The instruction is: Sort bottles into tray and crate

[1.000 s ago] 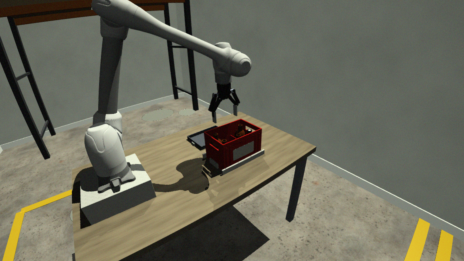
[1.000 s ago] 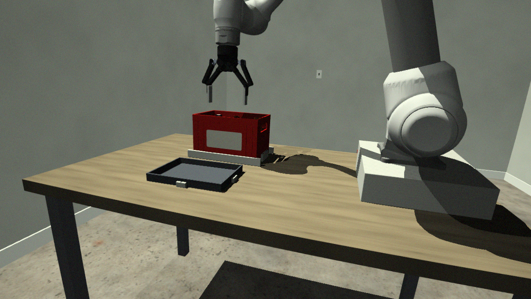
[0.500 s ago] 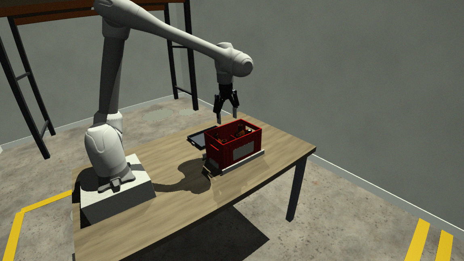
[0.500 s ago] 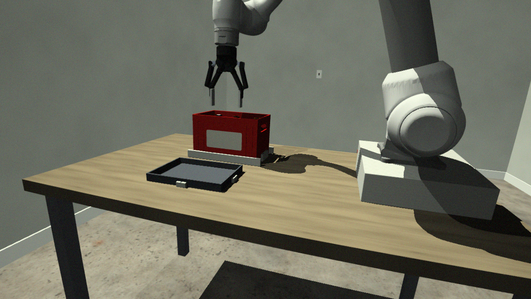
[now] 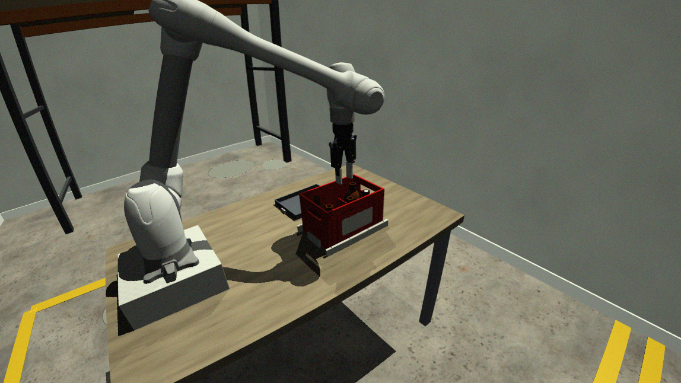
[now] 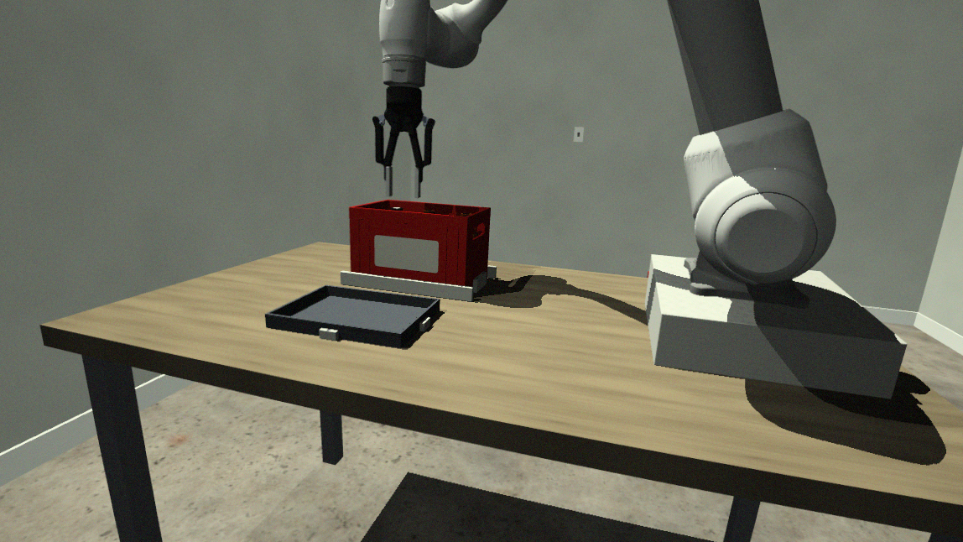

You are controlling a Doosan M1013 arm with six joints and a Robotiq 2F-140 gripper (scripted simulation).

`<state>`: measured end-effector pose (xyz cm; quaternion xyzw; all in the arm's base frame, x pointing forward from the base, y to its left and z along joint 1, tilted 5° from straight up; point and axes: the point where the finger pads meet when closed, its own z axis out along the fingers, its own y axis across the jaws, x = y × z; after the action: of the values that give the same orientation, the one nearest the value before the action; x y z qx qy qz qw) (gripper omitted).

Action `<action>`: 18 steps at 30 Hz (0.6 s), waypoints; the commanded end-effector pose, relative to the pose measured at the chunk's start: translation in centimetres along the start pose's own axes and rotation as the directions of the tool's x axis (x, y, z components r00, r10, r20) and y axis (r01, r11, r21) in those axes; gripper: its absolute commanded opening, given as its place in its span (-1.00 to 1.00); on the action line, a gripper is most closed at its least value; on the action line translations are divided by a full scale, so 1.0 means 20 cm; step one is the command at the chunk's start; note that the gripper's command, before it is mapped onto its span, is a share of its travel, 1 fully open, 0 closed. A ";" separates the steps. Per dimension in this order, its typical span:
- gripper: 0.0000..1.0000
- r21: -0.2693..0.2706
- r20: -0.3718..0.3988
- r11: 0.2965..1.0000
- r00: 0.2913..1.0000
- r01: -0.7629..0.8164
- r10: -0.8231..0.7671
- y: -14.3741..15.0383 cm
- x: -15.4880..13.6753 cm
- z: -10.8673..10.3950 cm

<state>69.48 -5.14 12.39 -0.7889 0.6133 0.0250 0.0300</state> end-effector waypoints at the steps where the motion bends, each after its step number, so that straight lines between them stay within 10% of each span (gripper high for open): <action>1: -0.24 0.000 0.000 0.999 0.999 0.034 -0.034 -0.02 0.04 0.00; 18: -0.24 0.000 0.000 0.976 0.976 0.219 -0.219 -0.11 0.26 0.02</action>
<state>72.59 -9.08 11.70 -0.8454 0.5328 0.0216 0.0320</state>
